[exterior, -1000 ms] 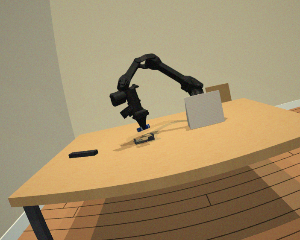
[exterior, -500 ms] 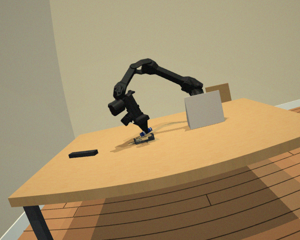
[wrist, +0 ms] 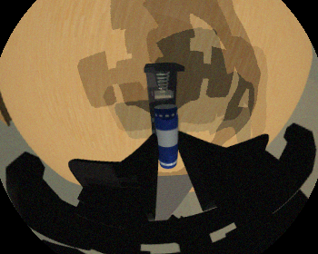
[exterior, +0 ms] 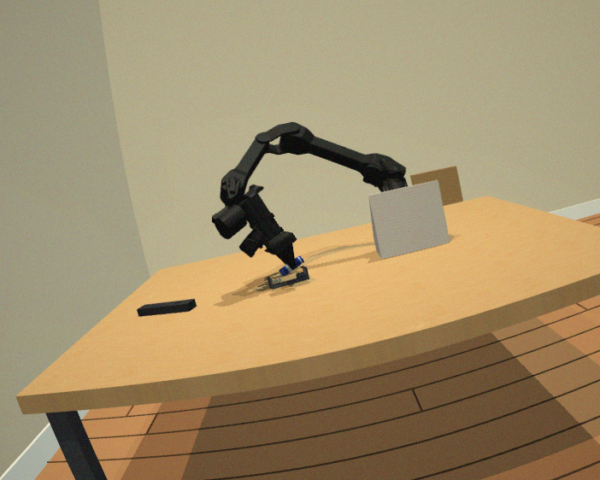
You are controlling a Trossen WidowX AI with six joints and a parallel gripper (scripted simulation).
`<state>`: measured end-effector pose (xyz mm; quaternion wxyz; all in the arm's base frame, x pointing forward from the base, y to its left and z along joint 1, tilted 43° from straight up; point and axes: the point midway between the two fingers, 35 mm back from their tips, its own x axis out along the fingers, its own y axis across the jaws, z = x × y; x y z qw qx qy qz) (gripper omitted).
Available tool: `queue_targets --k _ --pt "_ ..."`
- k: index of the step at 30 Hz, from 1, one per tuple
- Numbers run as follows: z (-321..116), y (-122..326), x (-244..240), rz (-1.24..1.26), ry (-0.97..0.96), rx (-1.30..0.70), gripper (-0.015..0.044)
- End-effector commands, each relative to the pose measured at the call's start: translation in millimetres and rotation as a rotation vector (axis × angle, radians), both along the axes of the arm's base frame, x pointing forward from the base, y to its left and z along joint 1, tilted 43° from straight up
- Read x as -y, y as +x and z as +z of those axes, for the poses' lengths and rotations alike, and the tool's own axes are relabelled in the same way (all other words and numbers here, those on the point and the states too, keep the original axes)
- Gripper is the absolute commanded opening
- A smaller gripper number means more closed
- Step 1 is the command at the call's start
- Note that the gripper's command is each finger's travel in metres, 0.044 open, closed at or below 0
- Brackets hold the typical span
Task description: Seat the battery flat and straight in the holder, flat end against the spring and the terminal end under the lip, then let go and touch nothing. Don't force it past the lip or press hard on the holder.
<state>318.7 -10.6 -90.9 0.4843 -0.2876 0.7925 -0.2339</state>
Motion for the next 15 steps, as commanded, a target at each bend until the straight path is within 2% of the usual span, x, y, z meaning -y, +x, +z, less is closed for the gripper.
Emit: queue_targets --k 1,15 --pt "-0.7 1.4 -0.3 -0.019 -0.002 -0.008 0.0063" --pt "-4.3 3.7 2.6 -0.066 -0.019 -0.059 0.0063"
